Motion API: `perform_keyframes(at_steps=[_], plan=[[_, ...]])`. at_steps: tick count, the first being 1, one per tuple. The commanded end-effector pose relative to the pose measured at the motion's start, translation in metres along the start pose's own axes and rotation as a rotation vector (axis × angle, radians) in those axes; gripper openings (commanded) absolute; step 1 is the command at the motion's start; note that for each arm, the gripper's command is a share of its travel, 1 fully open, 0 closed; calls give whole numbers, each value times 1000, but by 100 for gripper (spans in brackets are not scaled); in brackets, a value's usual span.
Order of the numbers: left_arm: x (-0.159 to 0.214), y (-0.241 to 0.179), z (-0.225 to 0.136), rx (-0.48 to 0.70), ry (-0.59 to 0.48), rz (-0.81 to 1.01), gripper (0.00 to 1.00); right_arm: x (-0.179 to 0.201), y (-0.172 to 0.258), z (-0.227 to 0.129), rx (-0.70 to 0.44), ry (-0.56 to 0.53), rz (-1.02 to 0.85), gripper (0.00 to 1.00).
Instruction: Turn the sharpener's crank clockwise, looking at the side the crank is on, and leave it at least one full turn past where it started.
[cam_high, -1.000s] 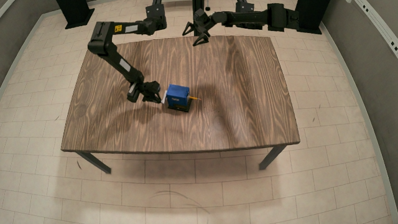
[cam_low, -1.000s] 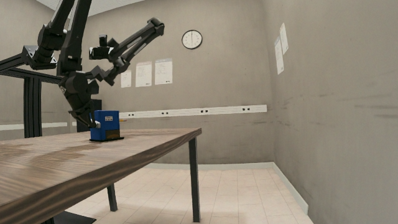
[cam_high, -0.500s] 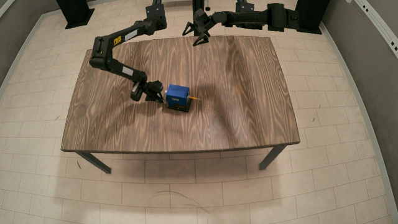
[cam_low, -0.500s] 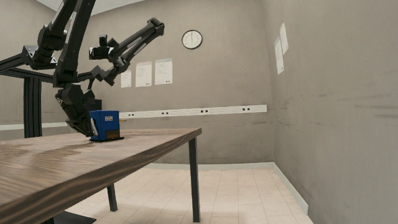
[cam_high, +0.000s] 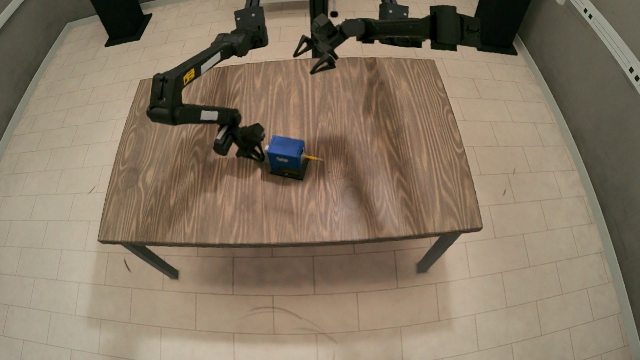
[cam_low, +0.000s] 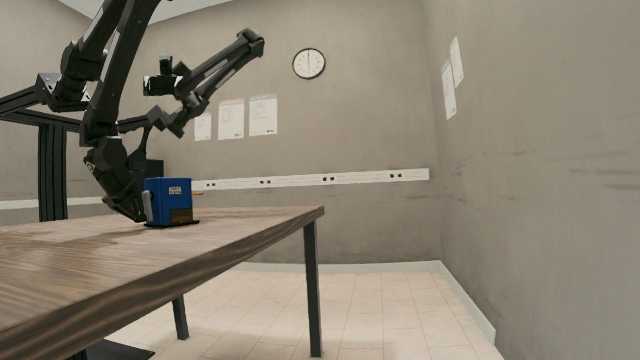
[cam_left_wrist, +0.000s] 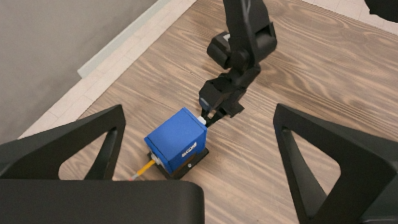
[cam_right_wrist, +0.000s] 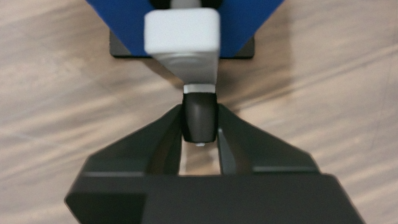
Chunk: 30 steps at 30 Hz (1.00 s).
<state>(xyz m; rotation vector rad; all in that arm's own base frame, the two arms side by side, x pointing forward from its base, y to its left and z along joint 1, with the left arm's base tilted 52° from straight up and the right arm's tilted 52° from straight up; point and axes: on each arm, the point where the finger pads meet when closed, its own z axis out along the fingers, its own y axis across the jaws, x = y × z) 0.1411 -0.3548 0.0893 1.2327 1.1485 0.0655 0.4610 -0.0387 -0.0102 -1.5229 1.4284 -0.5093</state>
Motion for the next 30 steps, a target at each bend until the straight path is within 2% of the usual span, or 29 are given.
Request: perform_keyframes(at_steps=[1, 17, 21, 26, 30], plan=[[-5, -1, 2, -4, -14, 10, 100, 1, 60, -3, -88, 15, 47, 16], [-5, -1, 2, -4, -14, 10, 100, -23, 106, -41, -87, 21, 52, 16], [-5, -1, 2, -4, -14, 10, 100, -36, 102, -58, -80, 20, 47, 16], [-5, -1, 2, -4, -14, 10, 100, -35, 65, -50, -70, 14, 43, 16], [-5, -1, 2, -4, -14, 10, 100, -38, 58, -55, -70, 12, 43, 16]])
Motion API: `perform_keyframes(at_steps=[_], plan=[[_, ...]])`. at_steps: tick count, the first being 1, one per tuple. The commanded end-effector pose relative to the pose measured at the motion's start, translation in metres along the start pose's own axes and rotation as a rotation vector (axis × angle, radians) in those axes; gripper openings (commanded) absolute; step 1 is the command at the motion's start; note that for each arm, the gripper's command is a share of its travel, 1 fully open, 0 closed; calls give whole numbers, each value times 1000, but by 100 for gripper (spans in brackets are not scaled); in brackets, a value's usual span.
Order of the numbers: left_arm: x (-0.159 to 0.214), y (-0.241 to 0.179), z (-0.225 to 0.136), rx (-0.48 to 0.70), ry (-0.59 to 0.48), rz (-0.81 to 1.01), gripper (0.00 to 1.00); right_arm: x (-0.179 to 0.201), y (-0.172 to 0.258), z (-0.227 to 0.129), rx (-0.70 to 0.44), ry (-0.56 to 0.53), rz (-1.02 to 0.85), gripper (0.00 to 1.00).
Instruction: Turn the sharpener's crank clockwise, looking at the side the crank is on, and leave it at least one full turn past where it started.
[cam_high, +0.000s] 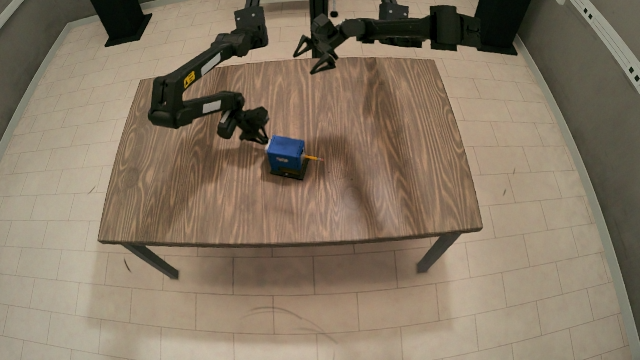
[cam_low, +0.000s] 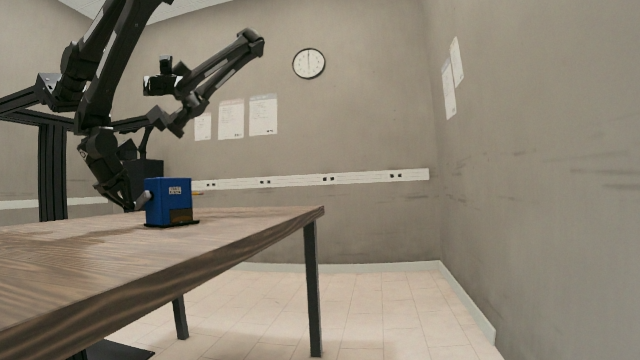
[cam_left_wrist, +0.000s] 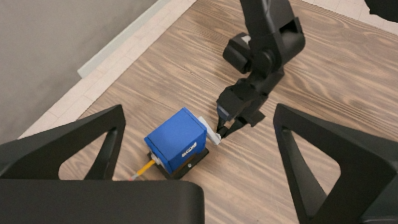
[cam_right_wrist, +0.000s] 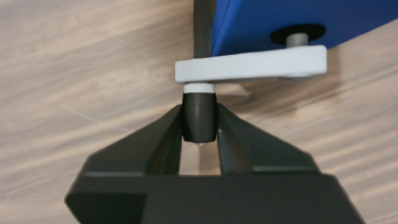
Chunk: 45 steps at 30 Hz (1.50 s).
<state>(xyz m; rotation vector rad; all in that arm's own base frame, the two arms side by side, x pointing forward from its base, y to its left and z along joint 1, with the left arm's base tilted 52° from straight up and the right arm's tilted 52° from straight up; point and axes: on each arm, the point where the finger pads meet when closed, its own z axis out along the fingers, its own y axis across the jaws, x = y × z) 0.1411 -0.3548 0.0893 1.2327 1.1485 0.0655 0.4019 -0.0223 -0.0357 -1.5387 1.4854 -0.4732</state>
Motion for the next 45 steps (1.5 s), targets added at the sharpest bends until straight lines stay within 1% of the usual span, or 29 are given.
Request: perform_keyframes(at_steps=[1, 9, 14, 16, 23, 30, 33, 34, 37, 41, 42, 44, 45], plan=[[-5, -1, 2, -4, -14, 10, 100, -20, 8, -29, -25, -6, 17, 16], [-5, -1, 2, -4, -14, 10, 100, -37, -4, -53, -25, -6, 17, 16], [-5, -1, 2, -4, -14, 10, 100, -45, -28, -62, -19, -9, 20, 16], [-5, -1, 2, -4, -14, 10, 100, -45, -28, -62, -19, -9, 20, 16], [-5, -1, 2, -4, -14, 10, 100, -47, -67, -67, -11, -7, 17, 16], [-5, -1, 2, -4, -14, 10, 100, -45, -96, -64, -10, -8, 16, 16], [-5, -1, 2, -4, -14, 10, 100, -43, -95, -60, -24, -8, 25, 16], [-5, -1, 2, -4, -14, 10, 100, -44, -106, -62, -3, -8, 11, 16], [-5, -1, 2, -4, -14, 10, 100, -44, -116, -60, -11, -10, 14, 16], [-5, -1, 2, -4, -14, 10, 100, -38, -128, -51, -18, -9, 18, 16], [-5, -1, 2, -4, -14, 10, 100, -35, -126, -45, -32, -9, 27, 16], [-5, -1, 2, -4, -14, 10, 100, -29, -132, -39, -24, -7, 23, 16], [-5, -1, 2, -4, -14, 10, 100, -29, -124, -39, -30, -7, 28, 16]])
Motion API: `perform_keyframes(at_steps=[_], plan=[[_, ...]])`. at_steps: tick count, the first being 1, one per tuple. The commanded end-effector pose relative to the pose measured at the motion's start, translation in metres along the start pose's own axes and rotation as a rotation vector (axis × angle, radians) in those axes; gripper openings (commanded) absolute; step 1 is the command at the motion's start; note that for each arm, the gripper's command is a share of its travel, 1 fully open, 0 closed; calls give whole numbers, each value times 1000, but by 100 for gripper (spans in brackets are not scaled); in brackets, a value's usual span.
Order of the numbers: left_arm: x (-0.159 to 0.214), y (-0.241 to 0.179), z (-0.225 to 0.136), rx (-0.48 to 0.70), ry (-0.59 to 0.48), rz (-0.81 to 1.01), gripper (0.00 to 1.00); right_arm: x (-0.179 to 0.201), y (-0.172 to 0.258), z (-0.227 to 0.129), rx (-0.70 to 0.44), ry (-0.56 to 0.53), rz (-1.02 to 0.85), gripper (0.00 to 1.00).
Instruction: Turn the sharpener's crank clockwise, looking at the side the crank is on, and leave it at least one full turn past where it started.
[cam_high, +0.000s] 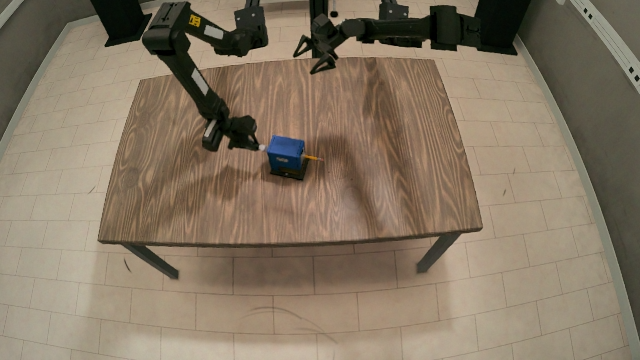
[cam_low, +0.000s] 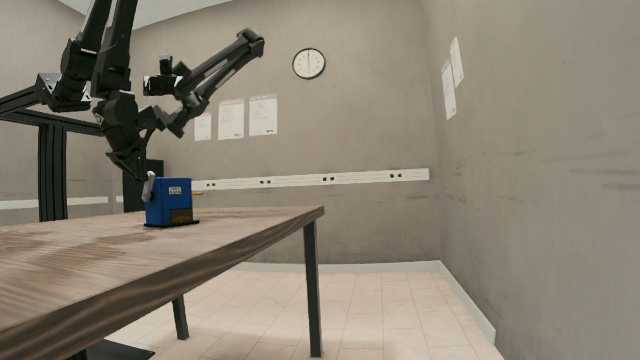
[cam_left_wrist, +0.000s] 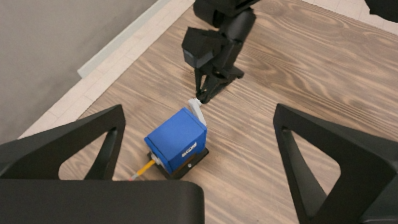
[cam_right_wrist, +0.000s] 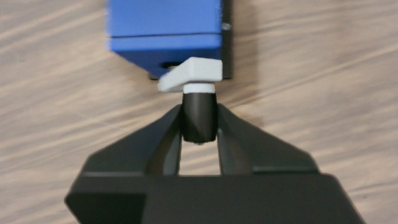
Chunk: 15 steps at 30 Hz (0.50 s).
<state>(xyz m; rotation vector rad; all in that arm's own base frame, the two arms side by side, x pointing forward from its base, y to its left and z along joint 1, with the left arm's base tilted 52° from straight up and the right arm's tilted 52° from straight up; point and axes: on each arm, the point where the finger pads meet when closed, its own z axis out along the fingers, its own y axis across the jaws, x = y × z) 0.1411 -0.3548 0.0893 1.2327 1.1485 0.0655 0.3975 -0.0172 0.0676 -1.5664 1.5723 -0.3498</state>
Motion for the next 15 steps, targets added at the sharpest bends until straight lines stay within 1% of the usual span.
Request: perform_keyframes(at_steps=[1, 3, 6, 15], plan=[[-5, -1, 2, -4, -14, 10, 100, 8, -40, 10, 80, 7, -37, 16], [-5, -1, 2, -4, -14, 10, 100, 12, -30, 16, 80, 5, -48, 16], [-5, -1, 2, -4, -14, 10, 100, 15, -29, 18, 80, 6, -47, 16], [-5, -1, 2, -4, -14, 10, 100, 20, -34, 25, 87, 7, -50, 16]])
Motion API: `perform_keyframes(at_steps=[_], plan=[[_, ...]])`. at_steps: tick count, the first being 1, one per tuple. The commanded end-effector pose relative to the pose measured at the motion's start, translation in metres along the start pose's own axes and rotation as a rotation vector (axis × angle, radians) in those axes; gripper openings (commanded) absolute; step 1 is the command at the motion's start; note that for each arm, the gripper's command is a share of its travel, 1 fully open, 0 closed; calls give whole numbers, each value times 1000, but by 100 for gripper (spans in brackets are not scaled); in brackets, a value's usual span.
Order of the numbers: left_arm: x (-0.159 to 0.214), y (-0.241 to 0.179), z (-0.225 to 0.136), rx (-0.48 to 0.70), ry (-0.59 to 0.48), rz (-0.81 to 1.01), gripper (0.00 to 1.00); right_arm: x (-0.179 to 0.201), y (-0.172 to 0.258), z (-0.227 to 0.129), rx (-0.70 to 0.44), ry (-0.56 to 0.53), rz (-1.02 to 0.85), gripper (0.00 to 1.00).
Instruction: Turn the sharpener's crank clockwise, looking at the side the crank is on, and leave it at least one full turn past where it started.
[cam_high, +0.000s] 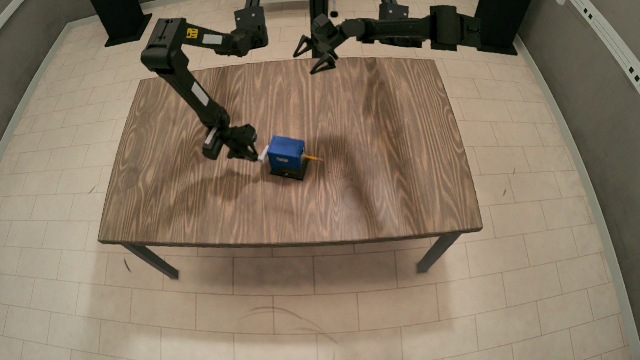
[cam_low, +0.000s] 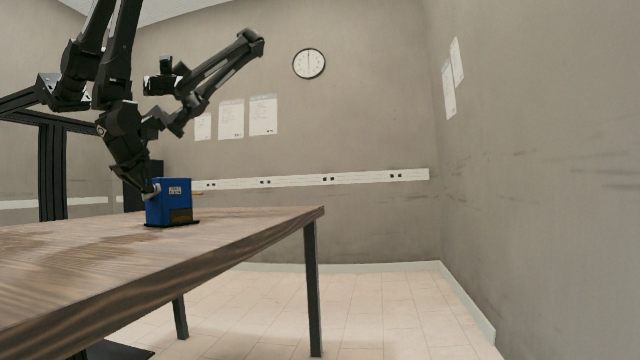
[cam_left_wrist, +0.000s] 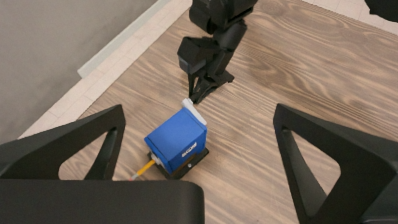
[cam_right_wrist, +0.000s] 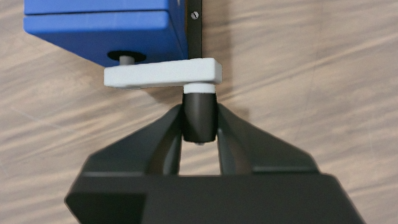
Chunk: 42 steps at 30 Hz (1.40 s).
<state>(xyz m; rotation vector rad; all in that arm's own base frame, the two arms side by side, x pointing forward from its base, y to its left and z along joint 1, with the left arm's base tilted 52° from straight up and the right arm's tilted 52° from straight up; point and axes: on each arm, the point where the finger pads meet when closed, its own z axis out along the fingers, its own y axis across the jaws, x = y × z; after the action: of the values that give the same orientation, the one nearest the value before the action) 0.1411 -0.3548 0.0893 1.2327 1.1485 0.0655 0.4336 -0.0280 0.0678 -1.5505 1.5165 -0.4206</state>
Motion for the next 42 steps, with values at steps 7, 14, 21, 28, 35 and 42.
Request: perform_keyframes(at_steps=[7, 14, 21, 28, 35, 42], plan=[[-5, -1, 2, -4, -14, 10, 100, -1, -11, -6, 36, 6, -19, 16], [-5, -1, 2, -4, -14, 10, 100, 0, -8, -15, 13, 16, -10, 60], [-5, -1, 2, -4, -14, 10, 100, -1, 11, -39, 7, 13, -6, 65], [-5, -1, 2, -4, -14, 10, 100, -2, 15, -72, 8, 13, -5, 65], [-5, -1, 2, -4, -14, 10, 100, -10, 16, -66, 40, -9, 157, 100], [-5, -1, 2, -4, -14, 10, 100, -22, 12, -56, 152, -25, 314, 100]])
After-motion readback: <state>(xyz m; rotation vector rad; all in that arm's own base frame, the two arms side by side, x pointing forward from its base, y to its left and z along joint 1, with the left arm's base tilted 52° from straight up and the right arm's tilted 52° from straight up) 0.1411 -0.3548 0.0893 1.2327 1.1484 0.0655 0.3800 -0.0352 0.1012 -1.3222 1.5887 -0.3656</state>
